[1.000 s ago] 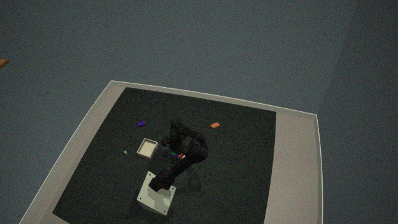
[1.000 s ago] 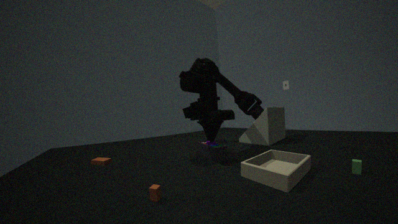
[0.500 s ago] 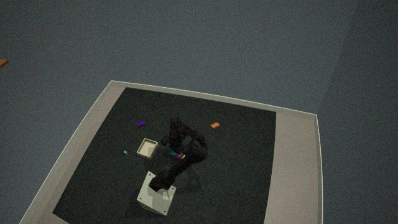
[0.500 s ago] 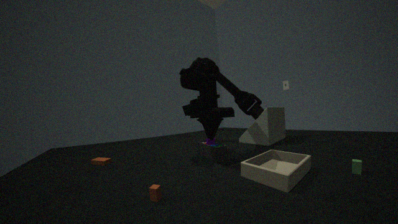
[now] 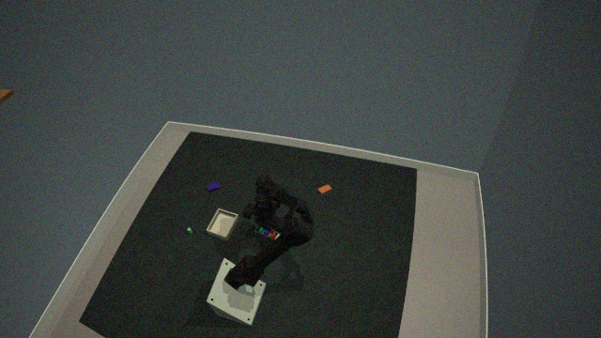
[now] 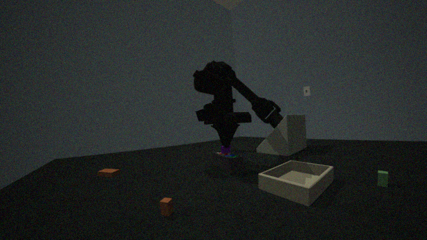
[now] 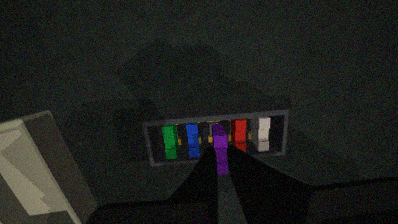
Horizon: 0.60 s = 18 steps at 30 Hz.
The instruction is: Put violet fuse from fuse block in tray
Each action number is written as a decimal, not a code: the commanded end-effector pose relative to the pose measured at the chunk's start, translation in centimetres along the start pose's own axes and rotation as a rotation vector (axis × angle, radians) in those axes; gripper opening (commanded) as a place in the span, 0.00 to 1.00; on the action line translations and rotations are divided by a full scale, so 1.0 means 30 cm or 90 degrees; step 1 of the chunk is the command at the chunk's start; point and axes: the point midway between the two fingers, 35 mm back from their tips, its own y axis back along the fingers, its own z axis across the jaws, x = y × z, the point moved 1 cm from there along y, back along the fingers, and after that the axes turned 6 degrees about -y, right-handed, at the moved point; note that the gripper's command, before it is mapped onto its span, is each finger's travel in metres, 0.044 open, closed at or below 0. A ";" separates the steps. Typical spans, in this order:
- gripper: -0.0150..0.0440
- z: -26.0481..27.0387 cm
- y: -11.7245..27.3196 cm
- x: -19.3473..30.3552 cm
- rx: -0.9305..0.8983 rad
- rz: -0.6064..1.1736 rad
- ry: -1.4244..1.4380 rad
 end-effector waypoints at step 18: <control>0.25 0.000 0.036 0.001 -0.002 0.002 -0.002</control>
